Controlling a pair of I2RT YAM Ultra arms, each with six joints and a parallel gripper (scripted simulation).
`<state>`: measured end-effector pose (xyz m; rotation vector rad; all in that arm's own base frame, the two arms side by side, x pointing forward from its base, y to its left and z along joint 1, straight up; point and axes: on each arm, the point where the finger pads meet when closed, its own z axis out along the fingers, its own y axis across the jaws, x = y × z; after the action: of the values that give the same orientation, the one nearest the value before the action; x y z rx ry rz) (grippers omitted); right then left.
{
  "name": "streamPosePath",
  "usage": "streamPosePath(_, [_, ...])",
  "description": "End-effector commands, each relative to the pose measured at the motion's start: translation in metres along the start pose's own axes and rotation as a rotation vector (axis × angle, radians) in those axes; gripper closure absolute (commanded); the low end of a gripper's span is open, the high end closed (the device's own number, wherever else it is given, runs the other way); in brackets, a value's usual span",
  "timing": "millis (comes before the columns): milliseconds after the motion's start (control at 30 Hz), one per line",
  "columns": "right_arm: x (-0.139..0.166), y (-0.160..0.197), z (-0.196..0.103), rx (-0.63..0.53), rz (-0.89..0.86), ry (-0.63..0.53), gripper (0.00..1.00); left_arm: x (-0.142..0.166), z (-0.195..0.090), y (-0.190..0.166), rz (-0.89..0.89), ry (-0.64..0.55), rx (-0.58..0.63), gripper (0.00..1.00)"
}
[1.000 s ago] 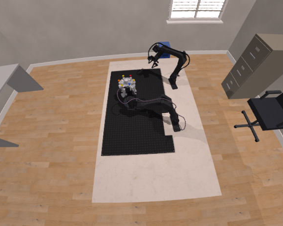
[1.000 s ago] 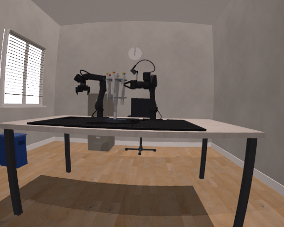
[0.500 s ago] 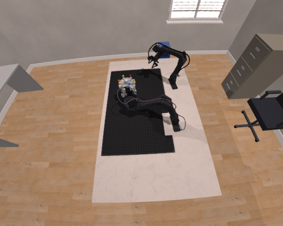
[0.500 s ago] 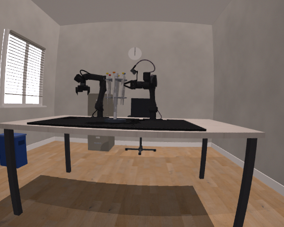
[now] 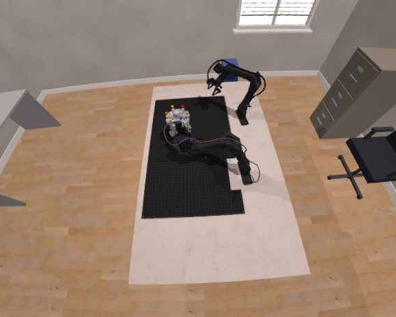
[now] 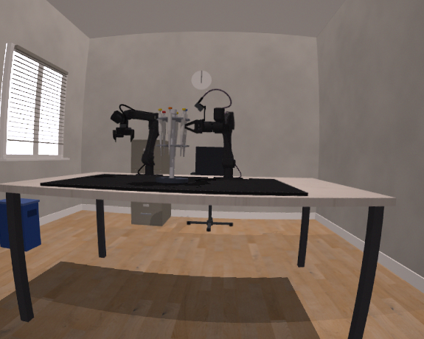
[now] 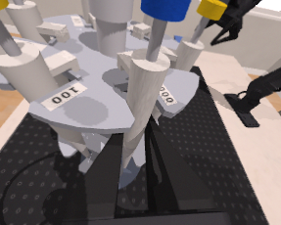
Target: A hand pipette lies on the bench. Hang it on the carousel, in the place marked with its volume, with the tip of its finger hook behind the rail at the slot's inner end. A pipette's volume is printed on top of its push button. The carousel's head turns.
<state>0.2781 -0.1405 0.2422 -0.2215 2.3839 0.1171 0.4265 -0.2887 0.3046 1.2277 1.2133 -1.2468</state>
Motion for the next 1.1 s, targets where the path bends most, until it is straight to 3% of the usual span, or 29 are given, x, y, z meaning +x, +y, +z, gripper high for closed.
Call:
streamPosePath(0, [-0.010,-0.004,-0.006,0.018,-0.025,-0.041,0.00,-0.008,0.002,-0.009,0.040,-0.010,0.023,0.88])
streamPosePath(900, [-0.010,-0.004,-0.006,0.018,-0.025,-0.041,0.00,0.000,0.002,-0.007,0.029,-0.007,0.024,0.88])
streamPosePath(933, [-0.010,-0.004,-0.006,0.018,-0.025,-0.041,0.00,-0.015,0.003,-0.006,0.072,-0.017,0.024,0.88])
streamPosePath(1067, [-0.010,-0.004,-0.006,0.018,-0.025,-0.041,0.00,0.007,0.003,-0.004,0.021,-0.006,0.024,0.88])
